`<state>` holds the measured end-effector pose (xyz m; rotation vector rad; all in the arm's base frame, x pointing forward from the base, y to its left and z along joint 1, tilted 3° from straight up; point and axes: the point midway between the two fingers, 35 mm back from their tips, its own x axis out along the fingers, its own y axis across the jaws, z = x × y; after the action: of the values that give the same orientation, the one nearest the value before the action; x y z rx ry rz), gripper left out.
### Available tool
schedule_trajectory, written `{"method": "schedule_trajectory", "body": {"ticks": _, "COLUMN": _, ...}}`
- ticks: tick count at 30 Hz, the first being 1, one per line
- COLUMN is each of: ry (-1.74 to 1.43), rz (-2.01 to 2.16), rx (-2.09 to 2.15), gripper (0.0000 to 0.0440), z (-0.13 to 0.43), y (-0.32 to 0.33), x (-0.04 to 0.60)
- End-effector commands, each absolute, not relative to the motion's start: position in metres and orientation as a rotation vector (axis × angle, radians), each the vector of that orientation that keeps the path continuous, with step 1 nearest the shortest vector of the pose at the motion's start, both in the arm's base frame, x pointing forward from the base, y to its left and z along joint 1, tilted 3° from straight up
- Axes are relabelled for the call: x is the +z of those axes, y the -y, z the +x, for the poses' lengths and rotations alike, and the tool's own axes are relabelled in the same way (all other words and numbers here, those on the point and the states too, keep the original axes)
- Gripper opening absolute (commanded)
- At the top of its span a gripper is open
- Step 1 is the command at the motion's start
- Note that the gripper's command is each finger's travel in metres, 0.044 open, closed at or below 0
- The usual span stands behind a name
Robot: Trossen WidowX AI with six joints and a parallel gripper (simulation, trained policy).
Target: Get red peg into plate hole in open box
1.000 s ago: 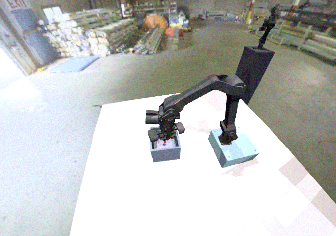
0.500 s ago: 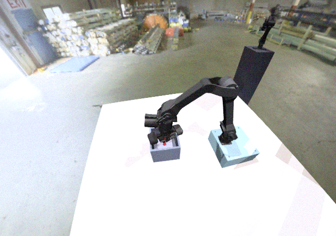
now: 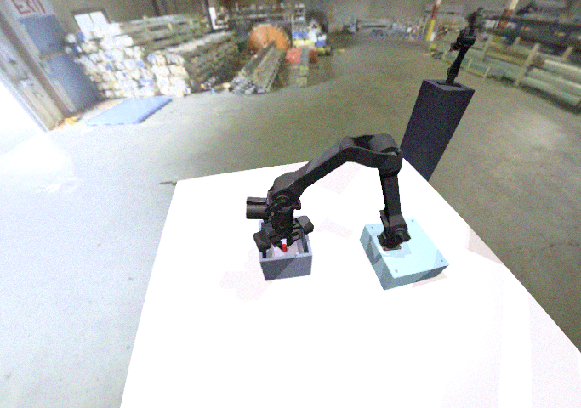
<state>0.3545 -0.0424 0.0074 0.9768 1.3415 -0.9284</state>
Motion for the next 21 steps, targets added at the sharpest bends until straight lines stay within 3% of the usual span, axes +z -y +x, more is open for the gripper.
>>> {"method": "schedule_trajectory", "body": {"ticks": 1, "ry": -1.358, "rz": 1.015, "rx": -0.9, "gripper": 0.0104, "z": 0.36, "y": 0.044, "x": 0.013}}
{"method": "schedule_trajectory", "body": {"ticks": 21, "ry": -1.326, "rz": 1.248, "rx": -0.709, "gripper": 0.0153, "z": 0.396, "y": 0.059, "x": 0.074}}
